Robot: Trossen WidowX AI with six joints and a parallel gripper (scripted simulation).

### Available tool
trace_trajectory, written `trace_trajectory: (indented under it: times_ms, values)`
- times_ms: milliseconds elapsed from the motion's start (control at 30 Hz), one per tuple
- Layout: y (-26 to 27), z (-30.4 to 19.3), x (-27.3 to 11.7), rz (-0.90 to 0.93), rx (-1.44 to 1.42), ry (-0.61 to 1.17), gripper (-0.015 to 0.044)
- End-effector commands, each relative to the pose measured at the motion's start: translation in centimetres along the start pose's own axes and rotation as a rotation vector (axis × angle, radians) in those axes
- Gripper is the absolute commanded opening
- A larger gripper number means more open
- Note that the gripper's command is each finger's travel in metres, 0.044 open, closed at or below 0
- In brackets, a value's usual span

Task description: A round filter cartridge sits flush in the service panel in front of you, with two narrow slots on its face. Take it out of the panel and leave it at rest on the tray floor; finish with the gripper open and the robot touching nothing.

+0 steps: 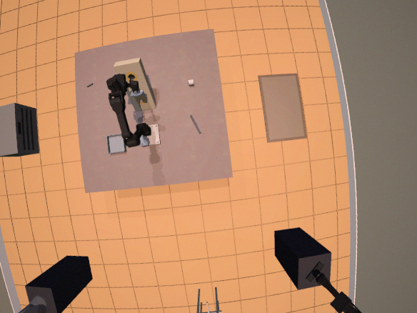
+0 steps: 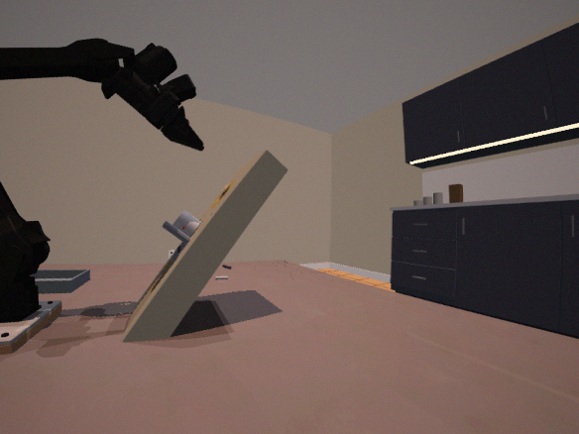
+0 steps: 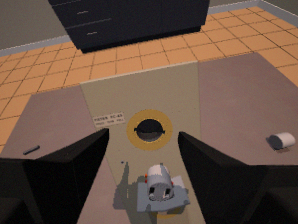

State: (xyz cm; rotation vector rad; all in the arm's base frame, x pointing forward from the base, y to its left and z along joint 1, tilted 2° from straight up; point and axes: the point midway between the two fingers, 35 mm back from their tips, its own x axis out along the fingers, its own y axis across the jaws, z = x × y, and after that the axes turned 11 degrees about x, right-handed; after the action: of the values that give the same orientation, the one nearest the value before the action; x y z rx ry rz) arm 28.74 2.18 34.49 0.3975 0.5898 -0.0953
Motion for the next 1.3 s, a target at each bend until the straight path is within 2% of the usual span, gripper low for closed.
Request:
trace_trajectory:
  times_ms: [0,133,333,1267]
  values:
    - [0.5,1.2,-1.2,-0.002,0.005,-0.002,0.0394]
    - [-1.1,-2.3,0.5,-0.057,-0.076,0.125,0.0305]
    - [-4.8,-10.1,2.5,-0.143,-0.244,0.417,0.0305]
    - [-5.7,-11.8,6.1,-0.145,-0.249,0.425,0.0305]
